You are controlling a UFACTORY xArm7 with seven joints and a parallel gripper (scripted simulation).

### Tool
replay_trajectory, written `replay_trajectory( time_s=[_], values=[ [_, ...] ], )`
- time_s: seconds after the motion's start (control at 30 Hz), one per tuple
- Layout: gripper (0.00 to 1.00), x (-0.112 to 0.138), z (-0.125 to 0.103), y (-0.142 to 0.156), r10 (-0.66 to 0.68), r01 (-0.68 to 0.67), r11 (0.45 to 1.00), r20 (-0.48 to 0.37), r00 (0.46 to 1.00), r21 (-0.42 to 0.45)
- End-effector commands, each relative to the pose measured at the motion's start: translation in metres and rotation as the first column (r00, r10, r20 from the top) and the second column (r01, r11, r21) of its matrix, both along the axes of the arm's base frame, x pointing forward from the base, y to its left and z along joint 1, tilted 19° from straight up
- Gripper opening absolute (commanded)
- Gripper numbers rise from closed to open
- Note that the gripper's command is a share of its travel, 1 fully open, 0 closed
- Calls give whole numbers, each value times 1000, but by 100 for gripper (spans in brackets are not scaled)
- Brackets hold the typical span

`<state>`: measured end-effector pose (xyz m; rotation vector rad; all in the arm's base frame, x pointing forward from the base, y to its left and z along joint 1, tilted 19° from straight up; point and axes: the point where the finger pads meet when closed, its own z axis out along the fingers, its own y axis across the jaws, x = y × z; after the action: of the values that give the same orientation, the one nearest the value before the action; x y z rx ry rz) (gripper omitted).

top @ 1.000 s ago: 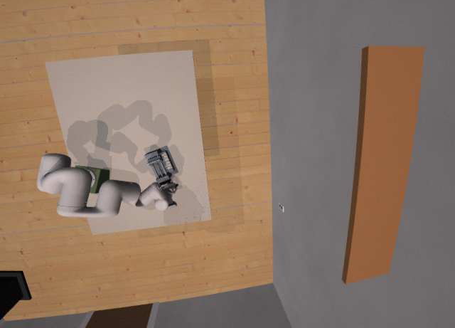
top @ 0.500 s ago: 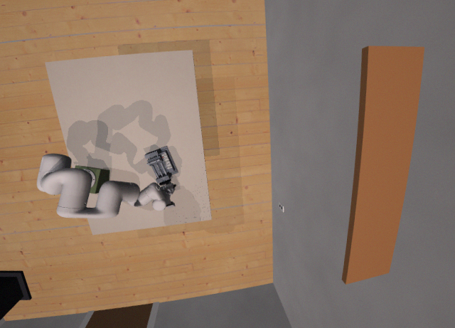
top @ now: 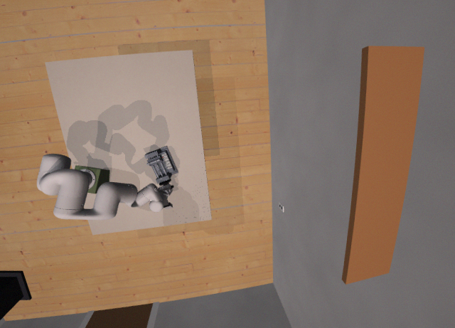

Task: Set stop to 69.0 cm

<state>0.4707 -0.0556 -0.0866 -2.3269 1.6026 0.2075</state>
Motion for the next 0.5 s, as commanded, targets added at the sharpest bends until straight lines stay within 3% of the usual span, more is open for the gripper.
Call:
replay_trajectory(
  time_s=[0.0, 0.47],
  values=[
    [6, -5, 3, -5, -2, 2, 1000, 2, 1000, -2],
    [6, -15, 18, -13, -2, 2, 1000, 2, 1000, -2]
  ],
)
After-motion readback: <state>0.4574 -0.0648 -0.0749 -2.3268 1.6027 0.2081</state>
